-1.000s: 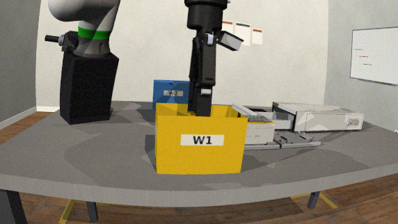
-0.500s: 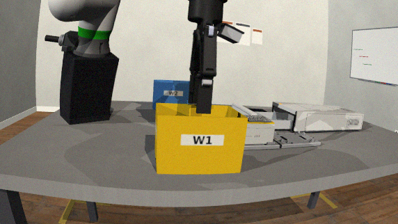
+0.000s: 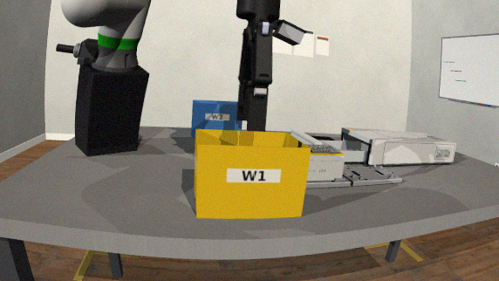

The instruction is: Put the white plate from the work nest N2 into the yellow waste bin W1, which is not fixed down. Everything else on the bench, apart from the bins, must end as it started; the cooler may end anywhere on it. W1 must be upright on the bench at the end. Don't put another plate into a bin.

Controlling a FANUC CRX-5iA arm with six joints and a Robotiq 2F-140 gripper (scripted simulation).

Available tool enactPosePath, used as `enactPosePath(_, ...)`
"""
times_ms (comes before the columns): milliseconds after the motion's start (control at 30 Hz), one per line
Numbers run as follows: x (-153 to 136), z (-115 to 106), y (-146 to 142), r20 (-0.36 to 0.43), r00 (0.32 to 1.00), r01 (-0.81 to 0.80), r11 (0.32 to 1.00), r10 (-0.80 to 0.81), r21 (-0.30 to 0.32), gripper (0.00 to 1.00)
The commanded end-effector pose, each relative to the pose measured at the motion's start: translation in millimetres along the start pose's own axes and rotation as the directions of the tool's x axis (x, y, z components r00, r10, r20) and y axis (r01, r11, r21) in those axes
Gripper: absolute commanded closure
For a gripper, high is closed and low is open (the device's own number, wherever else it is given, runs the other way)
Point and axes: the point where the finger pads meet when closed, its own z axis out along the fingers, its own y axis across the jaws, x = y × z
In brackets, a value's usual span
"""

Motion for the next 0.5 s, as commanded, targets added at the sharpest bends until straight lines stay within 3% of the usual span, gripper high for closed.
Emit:
enactPosePath(0, 0.5, -2.1, 0.4, -0.001, 1.000, 0.000, 1.000, 0.000, -0.001, 0.30)
enactPosePath(467, 14.6, -12.5, -35.5, -0.001, 1.000, 0.000, 1.000, 0.000, -0.001, 0.30)
